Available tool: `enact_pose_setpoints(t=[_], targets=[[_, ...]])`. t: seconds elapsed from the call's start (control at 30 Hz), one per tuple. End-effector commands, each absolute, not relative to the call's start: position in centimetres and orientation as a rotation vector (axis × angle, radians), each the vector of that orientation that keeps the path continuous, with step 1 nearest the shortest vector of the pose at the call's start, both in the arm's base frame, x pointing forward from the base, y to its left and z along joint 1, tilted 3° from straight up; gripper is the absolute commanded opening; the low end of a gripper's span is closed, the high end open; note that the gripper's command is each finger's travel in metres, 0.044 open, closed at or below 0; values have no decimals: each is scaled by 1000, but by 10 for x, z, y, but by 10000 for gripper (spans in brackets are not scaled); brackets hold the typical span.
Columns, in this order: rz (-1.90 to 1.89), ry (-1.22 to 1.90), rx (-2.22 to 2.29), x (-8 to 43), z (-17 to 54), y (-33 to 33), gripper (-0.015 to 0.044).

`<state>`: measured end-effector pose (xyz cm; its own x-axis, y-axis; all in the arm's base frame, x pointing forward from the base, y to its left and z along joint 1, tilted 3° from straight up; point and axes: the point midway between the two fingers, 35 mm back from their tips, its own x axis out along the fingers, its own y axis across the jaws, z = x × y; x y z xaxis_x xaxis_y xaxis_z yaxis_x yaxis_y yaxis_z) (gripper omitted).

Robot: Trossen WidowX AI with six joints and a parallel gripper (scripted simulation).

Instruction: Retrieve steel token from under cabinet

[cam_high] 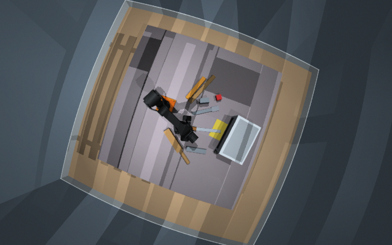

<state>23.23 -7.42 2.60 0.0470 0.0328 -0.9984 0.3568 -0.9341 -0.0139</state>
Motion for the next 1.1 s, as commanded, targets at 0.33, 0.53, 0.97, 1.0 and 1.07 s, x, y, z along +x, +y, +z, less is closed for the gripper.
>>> enact_pose_setpoints(t=[0.33,0.53,0.97,1.0,1.07], targets=[[-1905,505,2011,232,28,-74,0],[-1875,546,1980,232,28,-74,0],[-1854,574,1959,237,29,-65,0],[-1853,575,1959,237,29,-64,0],[-1852,576,1958,238,29,-63,0]])
